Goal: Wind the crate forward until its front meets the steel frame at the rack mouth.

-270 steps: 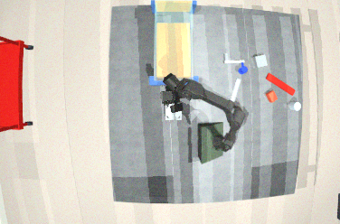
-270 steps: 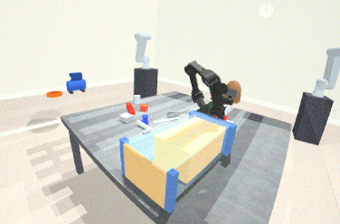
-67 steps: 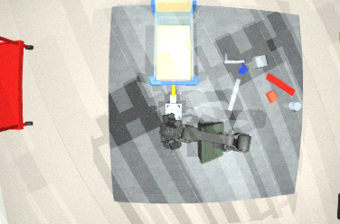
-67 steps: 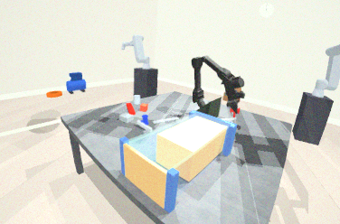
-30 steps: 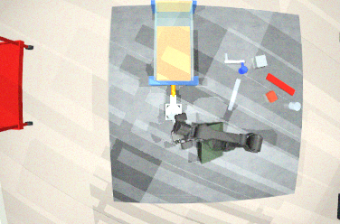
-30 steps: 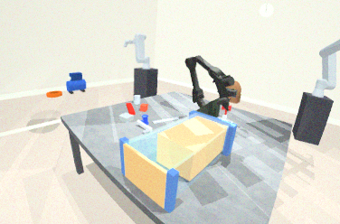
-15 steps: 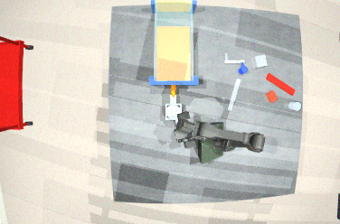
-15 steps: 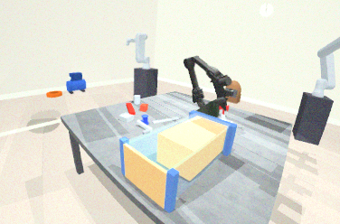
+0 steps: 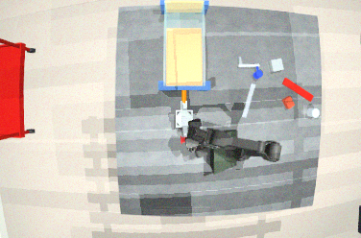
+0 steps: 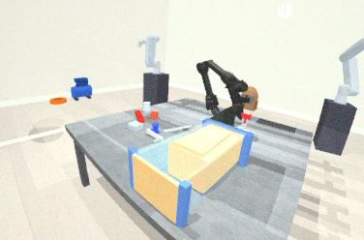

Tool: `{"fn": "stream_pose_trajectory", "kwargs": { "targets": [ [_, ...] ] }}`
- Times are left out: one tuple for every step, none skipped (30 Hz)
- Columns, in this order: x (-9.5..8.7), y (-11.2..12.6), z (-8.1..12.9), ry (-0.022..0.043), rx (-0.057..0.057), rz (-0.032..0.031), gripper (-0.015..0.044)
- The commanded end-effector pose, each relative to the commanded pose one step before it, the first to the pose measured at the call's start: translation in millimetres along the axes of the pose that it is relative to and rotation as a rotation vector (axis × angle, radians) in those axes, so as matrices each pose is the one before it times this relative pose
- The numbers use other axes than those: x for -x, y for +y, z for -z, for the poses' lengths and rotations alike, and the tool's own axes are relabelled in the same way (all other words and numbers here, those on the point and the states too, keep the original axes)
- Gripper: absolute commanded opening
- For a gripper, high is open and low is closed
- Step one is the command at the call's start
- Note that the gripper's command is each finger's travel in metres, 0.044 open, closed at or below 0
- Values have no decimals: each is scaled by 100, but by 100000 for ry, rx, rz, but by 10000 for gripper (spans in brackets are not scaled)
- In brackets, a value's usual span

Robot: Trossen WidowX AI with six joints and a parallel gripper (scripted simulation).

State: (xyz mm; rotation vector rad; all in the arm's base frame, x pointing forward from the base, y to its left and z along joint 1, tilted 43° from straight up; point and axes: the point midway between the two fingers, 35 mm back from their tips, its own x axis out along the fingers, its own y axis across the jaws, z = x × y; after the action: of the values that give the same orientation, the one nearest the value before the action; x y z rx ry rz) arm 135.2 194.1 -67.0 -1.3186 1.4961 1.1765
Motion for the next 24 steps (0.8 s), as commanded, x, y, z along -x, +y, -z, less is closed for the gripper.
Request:
{"fn": "stream_pose_trajectory", "kwargs": {
  "targets": [
    [-12,-25,37,260,10,194,440],
    [0,0,0,0,0,0,440],
    [0,0,0,0,0,0,440],
    [180,-16,-113,-15,1,-7,440],
    [315,-24,-195,-25,2,-12,440],
    [473,-28,-284,-36,2,-19,440],
    [668,-25,-382,-47,3,-28,440],
    [726,-7,-393,-46,4,-33,440],
    [826,16,-418,-47,4,-40,440],
    [963,48,-452,-48,5,-50,440],
    [914,74,-394,-39,5,-50,440],
    [578,60,-232,-21,3,-33,440],
    [195,23,-75,-7,1,-11,440],
    [0,0,0,0,0,0,440],
    [0,0,0,0,0,0,440],
    [0,0,0,0,0,0,440],
    [0,0,0,0,0,0,440],
    [0,0,0,0,0,0,440],
    [0,0,0,0,0,0,440],
    [0,0,0,0,0,0,440],
    [228,89,7,5,2,-9,440],
    [476,189,20,12,3,-19,440],
    [607,248,37,18,4,-25,440],
    [789,334,68,27,5,-34,440]
  ]
}}
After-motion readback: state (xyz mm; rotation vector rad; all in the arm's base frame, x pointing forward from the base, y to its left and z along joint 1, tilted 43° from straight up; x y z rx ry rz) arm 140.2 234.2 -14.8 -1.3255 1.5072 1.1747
